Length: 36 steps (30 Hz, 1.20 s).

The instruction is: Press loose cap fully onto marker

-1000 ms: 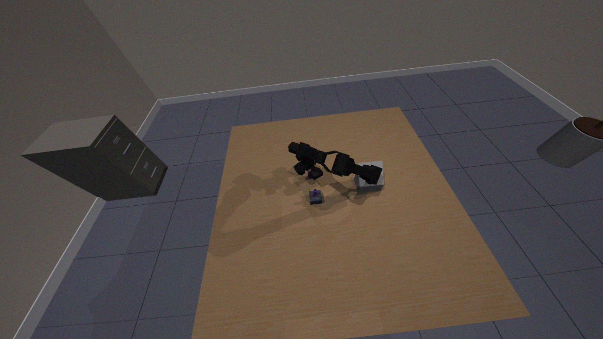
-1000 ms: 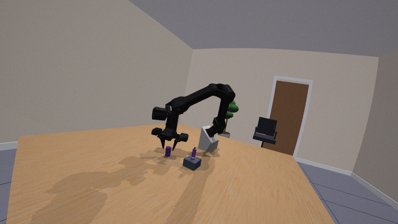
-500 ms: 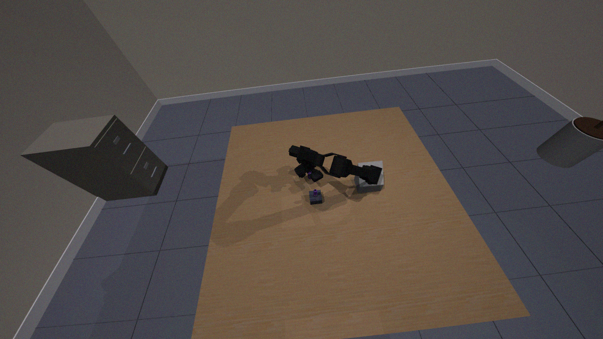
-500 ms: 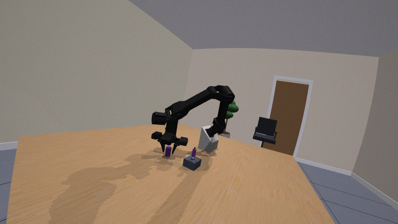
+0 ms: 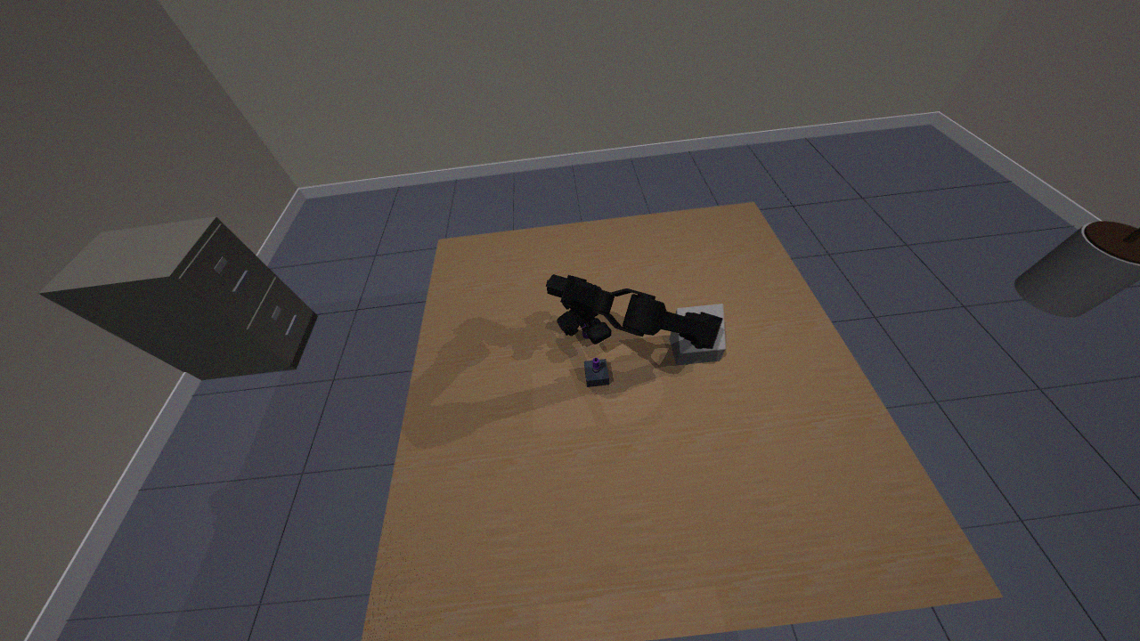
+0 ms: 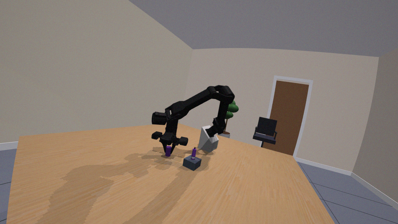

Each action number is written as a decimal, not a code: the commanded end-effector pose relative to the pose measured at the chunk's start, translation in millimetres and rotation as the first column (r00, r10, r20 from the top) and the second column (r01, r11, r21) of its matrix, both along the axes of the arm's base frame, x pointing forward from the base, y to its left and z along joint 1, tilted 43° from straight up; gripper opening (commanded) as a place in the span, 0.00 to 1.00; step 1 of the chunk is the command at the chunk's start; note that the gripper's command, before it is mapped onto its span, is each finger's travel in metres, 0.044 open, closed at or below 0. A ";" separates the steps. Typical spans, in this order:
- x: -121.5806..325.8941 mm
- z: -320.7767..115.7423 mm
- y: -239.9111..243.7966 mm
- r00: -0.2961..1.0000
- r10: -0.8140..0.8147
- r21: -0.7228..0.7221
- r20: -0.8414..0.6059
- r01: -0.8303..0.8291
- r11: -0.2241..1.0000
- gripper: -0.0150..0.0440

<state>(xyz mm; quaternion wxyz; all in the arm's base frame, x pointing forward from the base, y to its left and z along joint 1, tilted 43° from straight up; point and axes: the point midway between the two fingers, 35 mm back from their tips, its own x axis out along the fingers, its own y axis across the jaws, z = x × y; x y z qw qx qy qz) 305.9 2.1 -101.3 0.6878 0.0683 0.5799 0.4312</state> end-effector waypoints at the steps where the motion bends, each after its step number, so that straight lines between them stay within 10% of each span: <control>1: 2.4 6.8 -7.1 1.000 -0.001 -0.002 0.006 0.001 1.000 0.25; 36: 3.6 101.6 -15.5 1.000 -0.002 -0.004 0.005 0.002 1.000 0.25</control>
